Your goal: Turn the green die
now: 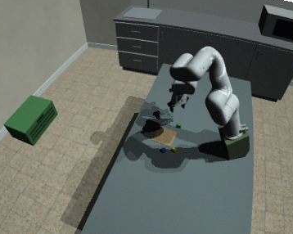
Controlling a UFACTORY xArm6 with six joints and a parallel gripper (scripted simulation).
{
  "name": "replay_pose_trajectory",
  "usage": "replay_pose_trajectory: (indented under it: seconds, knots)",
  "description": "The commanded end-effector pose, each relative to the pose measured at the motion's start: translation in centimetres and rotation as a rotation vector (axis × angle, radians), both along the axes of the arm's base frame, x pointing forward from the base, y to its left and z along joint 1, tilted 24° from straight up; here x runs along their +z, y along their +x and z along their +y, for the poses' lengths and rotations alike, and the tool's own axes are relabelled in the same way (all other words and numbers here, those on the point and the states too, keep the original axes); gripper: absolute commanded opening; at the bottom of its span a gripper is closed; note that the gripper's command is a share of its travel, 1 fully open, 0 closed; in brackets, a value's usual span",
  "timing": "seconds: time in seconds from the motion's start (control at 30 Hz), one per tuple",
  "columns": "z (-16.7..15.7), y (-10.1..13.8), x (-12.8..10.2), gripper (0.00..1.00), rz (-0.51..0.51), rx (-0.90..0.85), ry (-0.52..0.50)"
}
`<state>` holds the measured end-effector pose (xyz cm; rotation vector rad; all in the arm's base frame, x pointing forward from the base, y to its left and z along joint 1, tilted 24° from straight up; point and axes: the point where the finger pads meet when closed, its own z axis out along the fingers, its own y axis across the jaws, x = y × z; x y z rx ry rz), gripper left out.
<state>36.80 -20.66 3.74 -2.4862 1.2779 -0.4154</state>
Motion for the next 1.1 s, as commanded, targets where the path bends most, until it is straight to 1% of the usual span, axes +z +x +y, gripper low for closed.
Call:
replay_pose_trajectory:
  seconds: [0.0, 0.43, 0.6, 0.73, 1.07]
  knots:
    - [0.7, -0.6, 0.4, 1.0, 0.006, 0.024, -0.023]
    - [0.8, -0.6, 0.3, 1.0, 0.007, 0.028, -0.024]
    - [0.8, -0.4, 0.0, 1.0, 0.01, 0.028, -0.021]
    - [1.0, 0.2, -1.6, 1.0, 0.01, 0.028, -0.021]
    - [1.8, 2.8, -7.9, 1.0, 0.01, 0.028, -0.021]
